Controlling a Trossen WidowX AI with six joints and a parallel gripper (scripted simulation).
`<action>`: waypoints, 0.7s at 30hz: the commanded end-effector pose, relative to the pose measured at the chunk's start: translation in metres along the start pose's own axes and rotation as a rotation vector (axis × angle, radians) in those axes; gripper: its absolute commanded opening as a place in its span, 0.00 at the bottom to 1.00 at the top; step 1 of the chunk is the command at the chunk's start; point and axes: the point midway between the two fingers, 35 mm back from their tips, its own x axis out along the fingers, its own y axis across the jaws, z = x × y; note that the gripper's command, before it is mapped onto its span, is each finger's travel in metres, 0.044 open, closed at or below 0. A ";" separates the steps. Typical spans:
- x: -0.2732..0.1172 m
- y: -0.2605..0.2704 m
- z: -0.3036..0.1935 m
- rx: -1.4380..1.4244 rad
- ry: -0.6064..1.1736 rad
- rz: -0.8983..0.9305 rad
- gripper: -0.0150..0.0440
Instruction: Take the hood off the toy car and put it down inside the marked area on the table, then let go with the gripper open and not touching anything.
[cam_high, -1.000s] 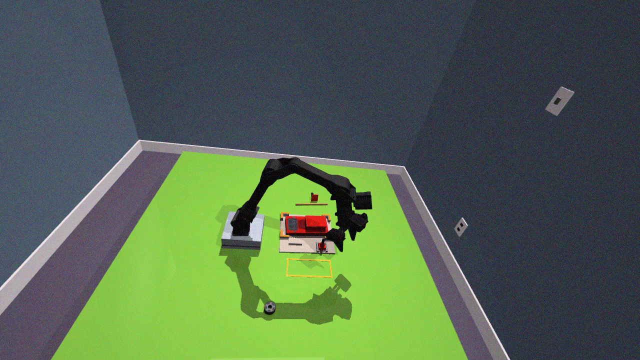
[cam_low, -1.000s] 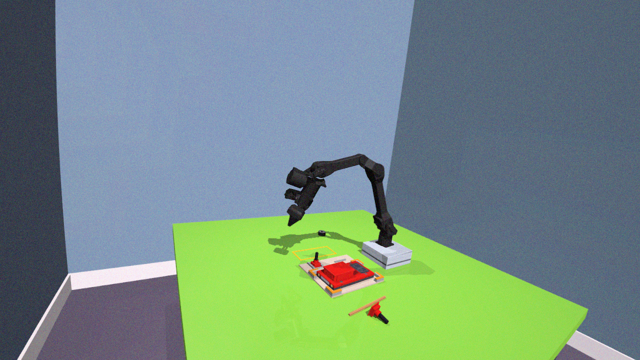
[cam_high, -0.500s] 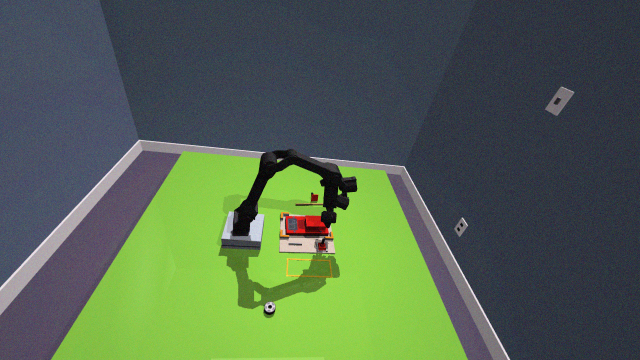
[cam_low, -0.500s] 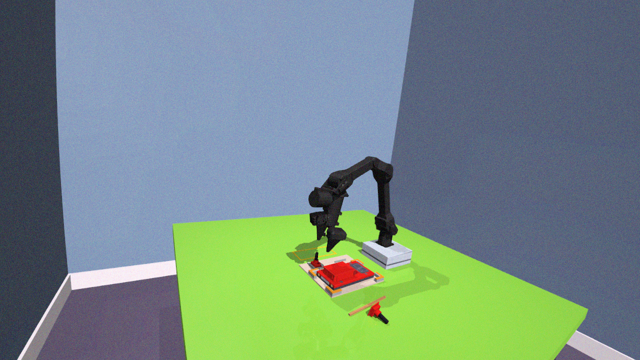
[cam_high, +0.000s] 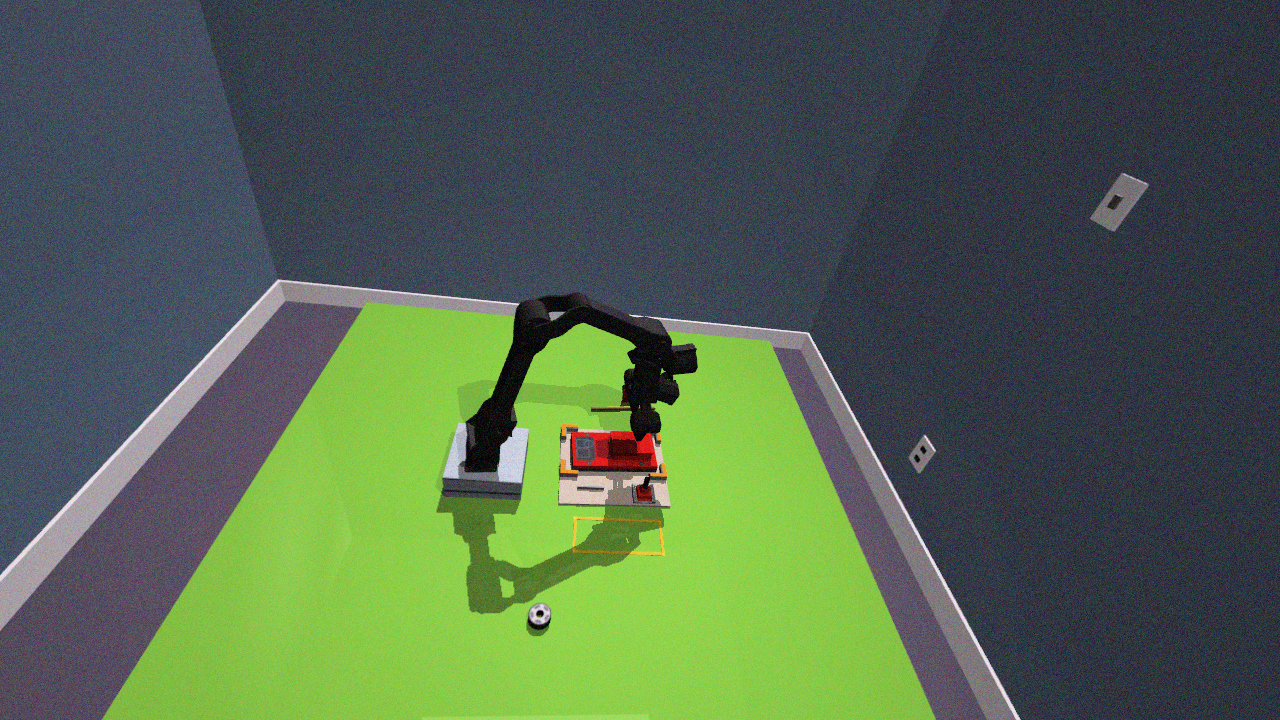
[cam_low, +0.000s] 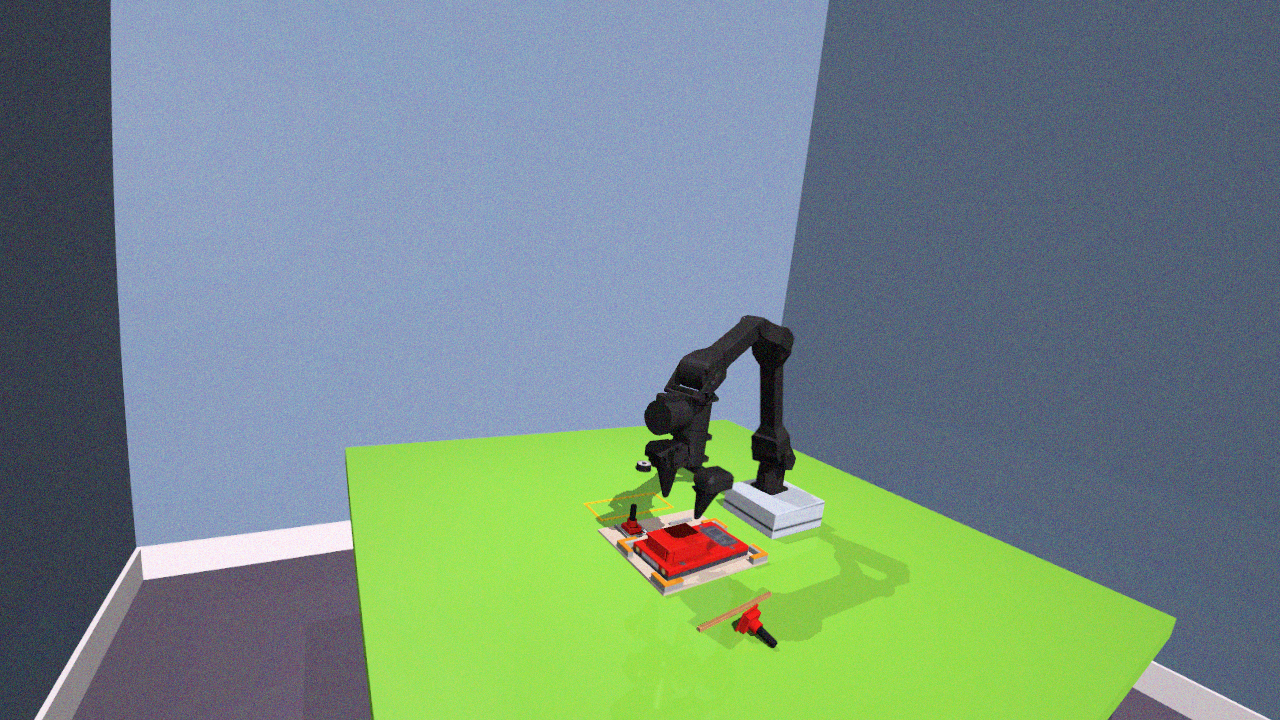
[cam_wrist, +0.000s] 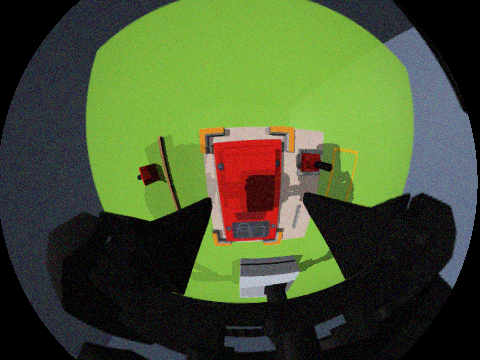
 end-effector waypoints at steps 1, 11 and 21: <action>0.004 0.002 -0.002 -0.009 0.009 0.005 1.00; 0.010 0.002 -0.002 -0.009 0.009 0.005 1.00; 0.017 0.002 -0.001 -0.009 0.009 0.005 1.00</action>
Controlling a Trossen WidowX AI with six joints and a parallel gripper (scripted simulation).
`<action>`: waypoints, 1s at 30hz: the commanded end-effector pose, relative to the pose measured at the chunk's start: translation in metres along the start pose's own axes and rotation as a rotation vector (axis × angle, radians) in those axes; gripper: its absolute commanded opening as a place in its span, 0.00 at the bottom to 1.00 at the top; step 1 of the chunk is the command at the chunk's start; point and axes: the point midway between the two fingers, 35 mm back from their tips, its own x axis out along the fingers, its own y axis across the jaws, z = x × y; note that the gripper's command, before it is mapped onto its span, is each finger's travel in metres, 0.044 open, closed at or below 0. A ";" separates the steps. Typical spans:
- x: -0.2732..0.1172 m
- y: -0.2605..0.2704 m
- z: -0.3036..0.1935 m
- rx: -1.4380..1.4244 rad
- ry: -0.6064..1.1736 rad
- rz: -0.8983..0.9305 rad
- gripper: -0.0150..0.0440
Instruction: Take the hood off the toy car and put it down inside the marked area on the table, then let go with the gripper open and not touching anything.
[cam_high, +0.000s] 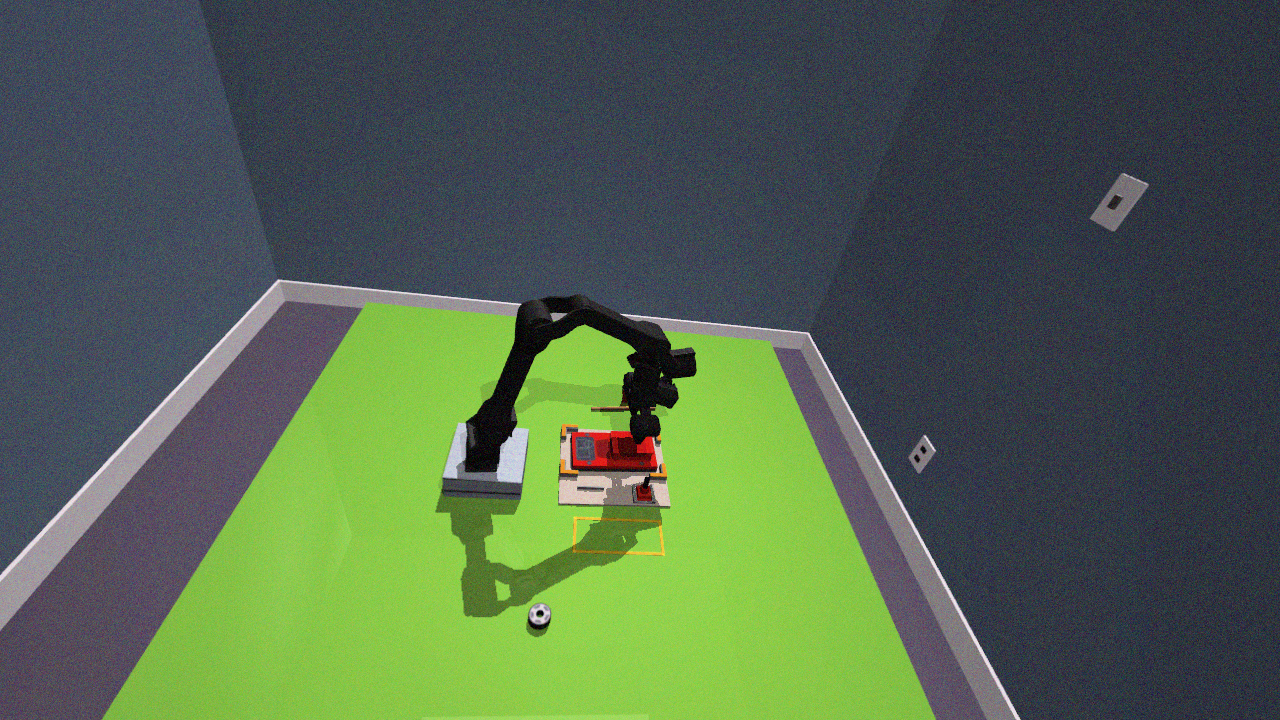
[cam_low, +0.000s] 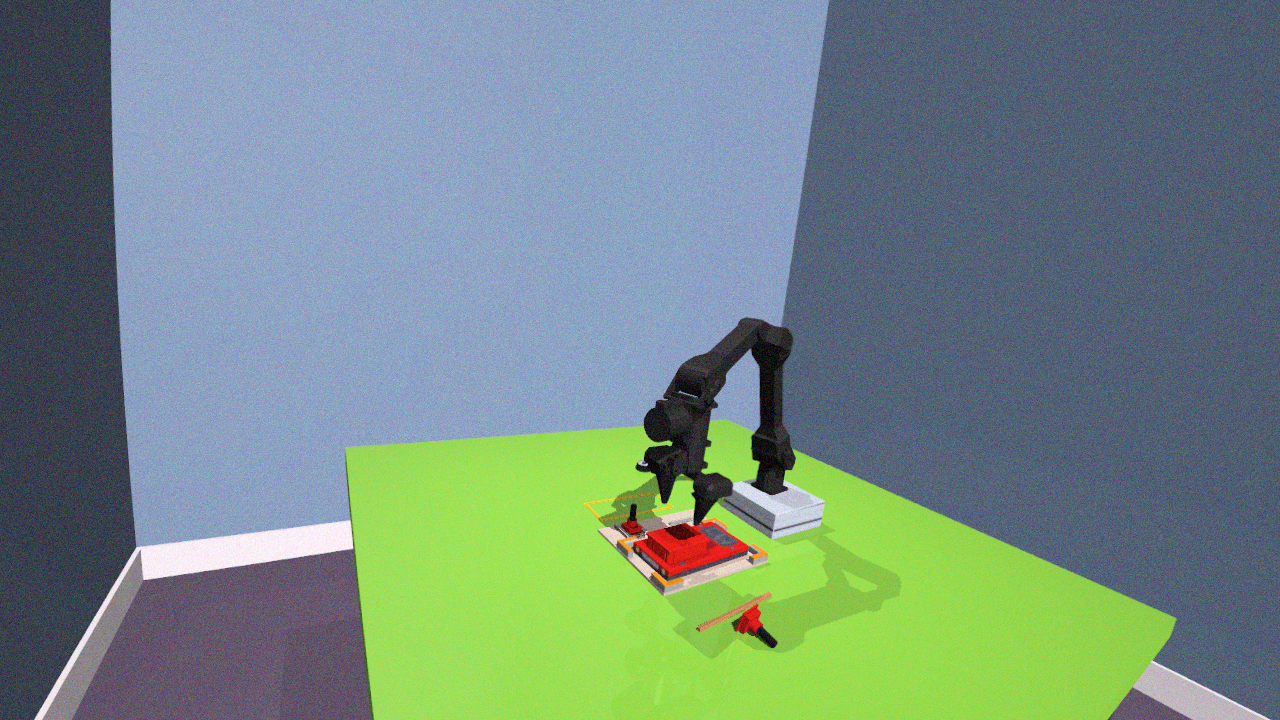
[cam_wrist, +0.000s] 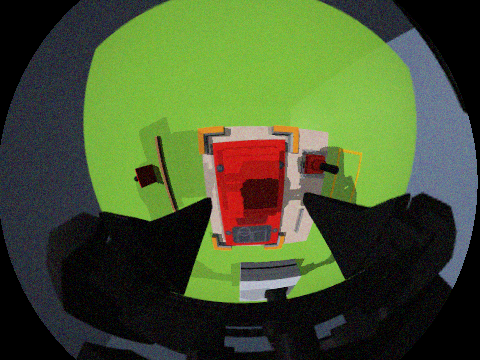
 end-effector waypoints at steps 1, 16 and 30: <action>0.006 0.001 -0.002 -0.005 0.011 0.003 1.00; 0.015 0.001 -0.002 -0.005 0.011 0.003 1.00; 0.024 0.001 -0.001 -0.005 0.011 0.003 1.00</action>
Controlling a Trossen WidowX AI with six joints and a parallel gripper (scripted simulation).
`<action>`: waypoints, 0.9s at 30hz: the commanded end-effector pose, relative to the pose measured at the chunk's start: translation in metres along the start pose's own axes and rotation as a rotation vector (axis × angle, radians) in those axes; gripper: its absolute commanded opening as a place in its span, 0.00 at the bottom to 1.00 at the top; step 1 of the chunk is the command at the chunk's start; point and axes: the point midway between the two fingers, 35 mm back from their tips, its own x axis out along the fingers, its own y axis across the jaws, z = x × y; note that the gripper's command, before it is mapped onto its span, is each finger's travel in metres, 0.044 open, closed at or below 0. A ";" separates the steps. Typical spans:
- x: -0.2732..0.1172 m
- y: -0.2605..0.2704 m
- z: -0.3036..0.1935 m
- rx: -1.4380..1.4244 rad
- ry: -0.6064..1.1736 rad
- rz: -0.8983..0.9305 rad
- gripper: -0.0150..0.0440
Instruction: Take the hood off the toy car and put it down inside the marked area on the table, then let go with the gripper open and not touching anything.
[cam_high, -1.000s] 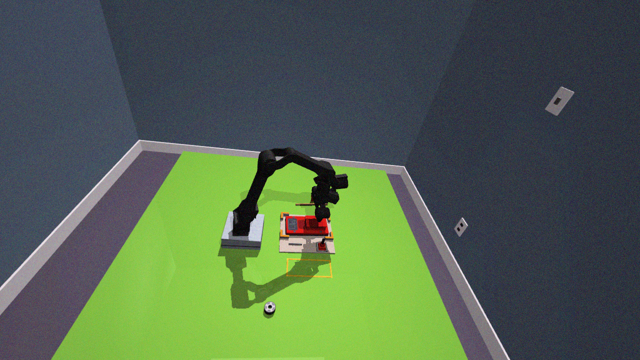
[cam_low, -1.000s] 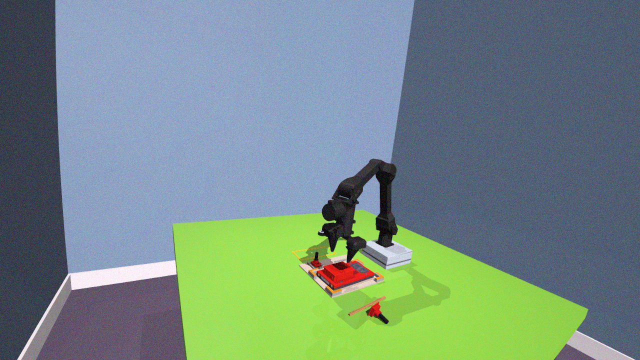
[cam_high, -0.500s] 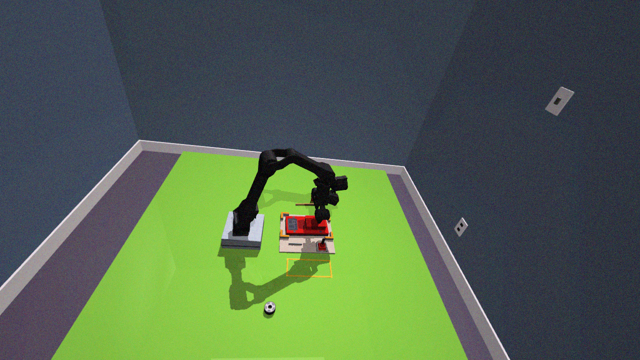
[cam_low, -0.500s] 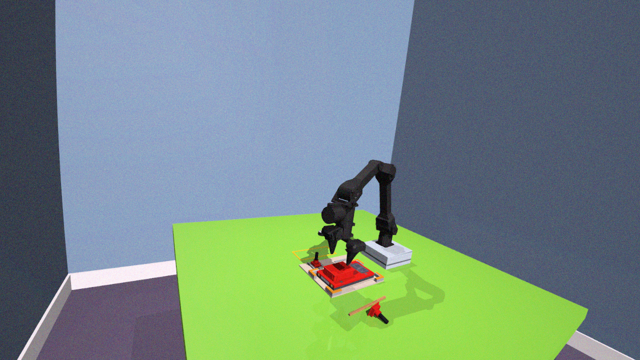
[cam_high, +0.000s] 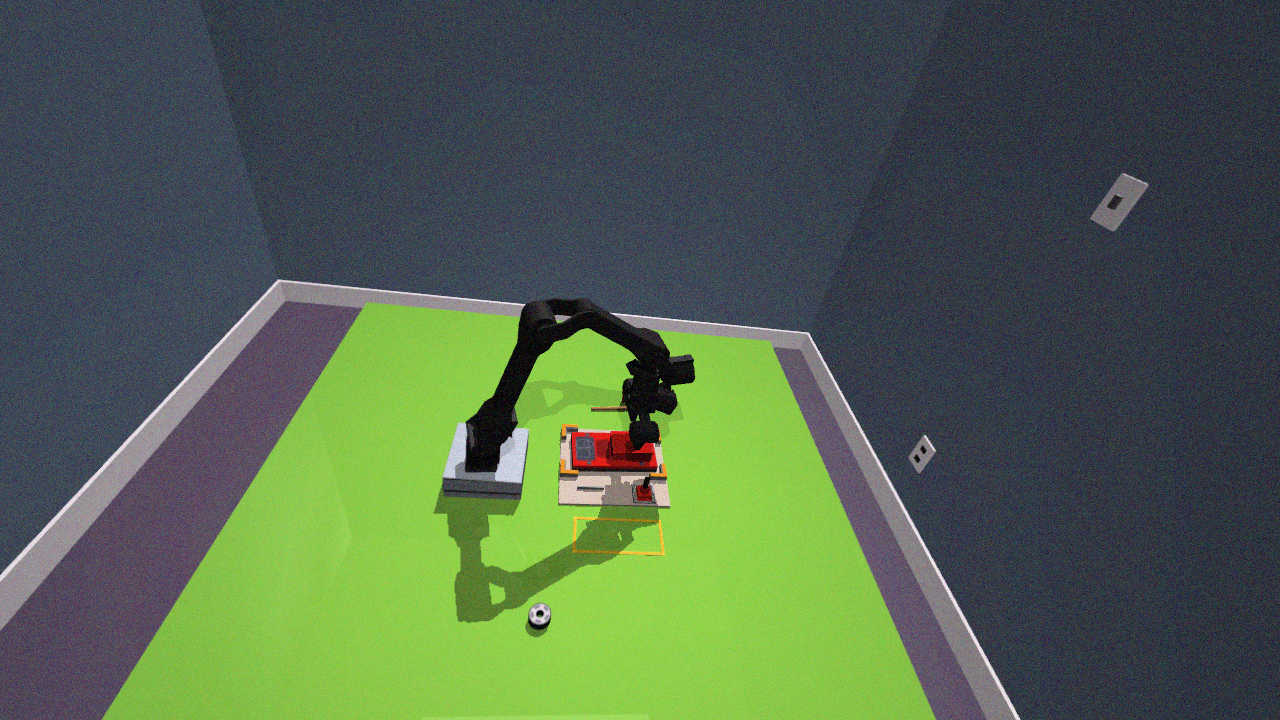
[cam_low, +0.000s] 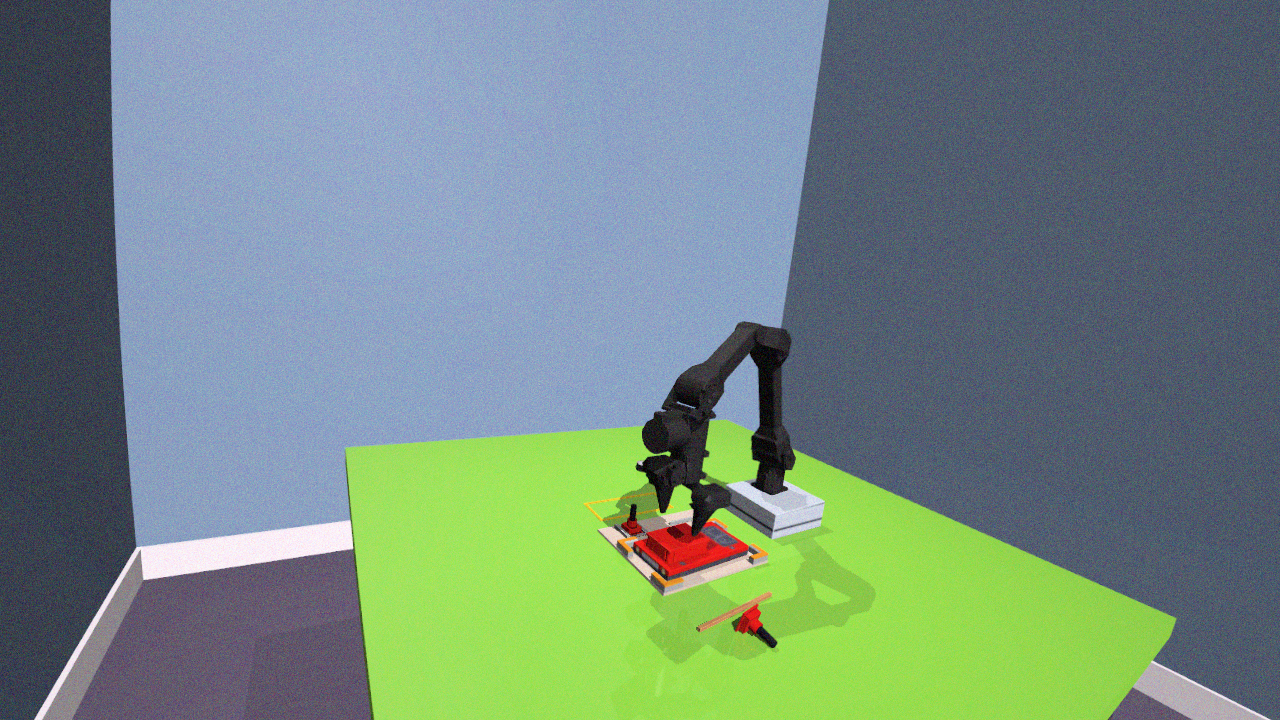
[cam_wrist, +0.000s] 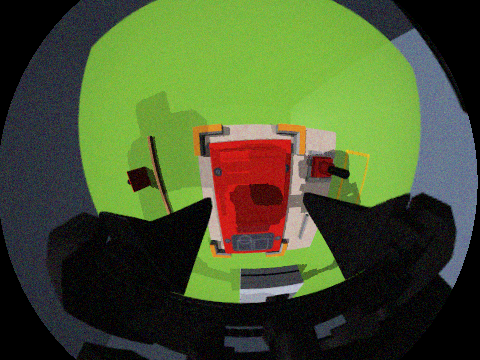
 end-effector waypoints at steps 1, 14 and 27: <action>0.006 0.000 -0.003 -0.004 0.011 0.003 1.00; 0.014 0.001 -0.003 -0.004 0.011 0.003 1.00; 0.023 0.001 -0.004 -0.004 0.012 0.003 1.00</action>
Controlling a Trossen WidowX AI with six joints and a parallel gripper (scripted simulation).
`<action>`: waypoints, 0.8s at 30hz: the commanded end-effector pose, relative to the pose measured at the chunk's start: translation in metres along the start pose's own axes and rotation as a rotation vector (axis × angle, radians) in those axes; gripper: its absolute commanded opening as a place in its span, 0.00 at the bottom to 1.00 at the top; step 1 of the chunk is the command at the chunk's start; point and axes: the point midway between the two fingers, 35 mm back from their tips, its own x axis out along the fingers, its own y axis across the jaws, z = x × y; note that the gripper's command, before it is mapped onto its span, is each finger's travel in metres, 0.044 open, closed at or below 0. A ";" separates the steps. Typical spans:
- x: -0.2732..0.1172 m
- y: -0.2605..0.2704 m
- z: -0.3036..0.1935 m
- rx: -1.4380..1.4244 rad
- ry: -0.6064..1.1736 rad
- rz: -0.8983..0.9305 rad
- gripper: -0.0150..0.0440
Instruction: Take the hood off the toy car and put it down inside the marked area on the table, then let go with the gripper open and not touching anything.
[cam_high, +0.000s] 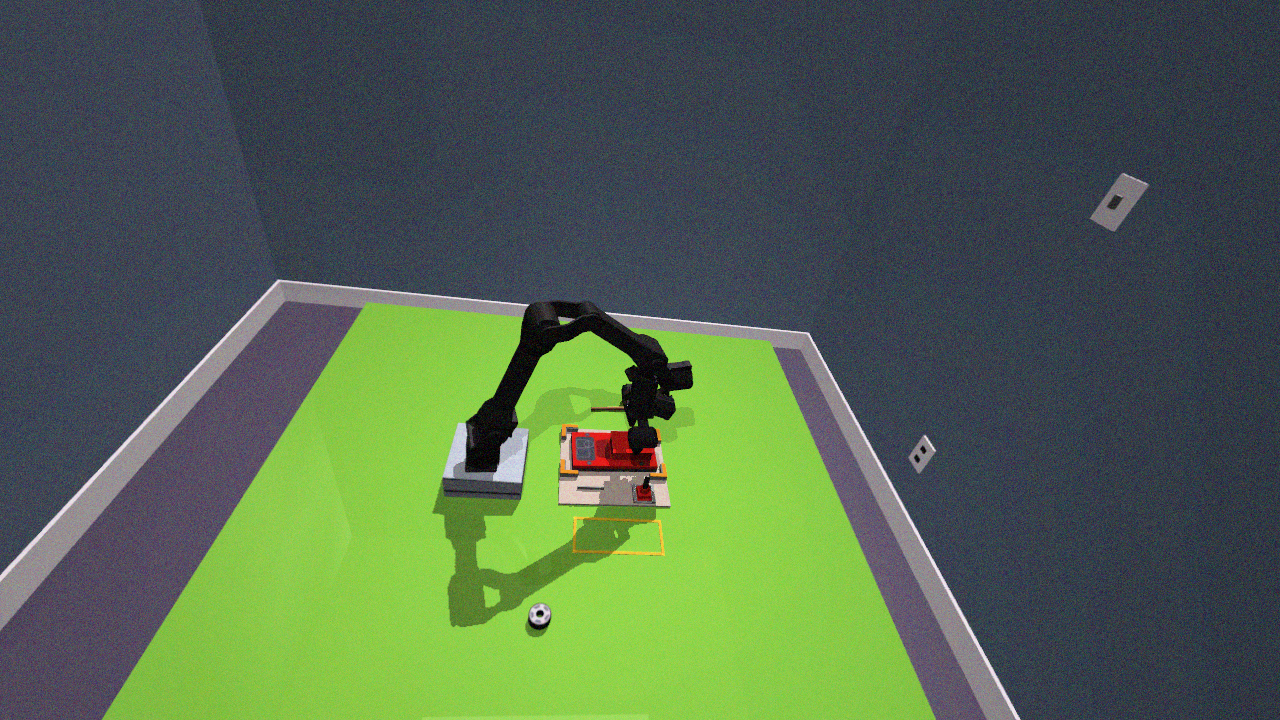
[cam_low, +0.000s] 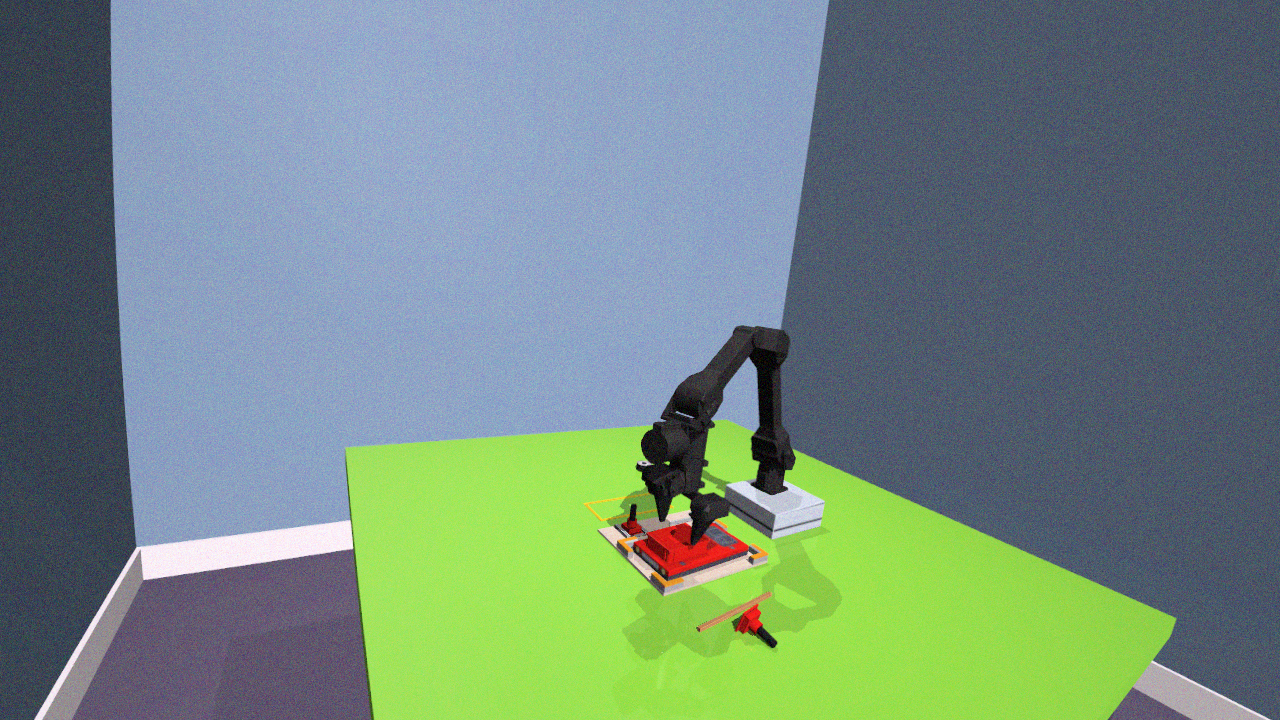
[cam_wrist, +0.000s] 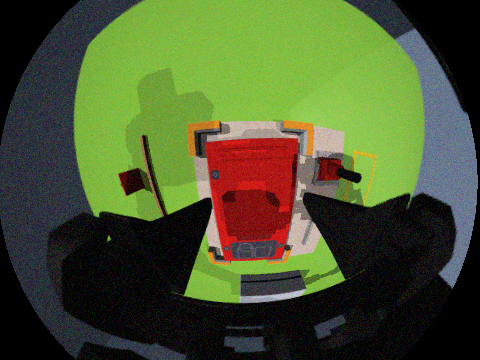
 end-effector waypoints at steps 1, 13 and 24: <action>0.005 0.001 -0.003 -0.003 0.011 0.003 1.00; 0.008 0.001 -0.003 -0.003 0.011 0.003 1.00; 0.013 0.001 -0.003 -0.003 0.012 0.003 1.00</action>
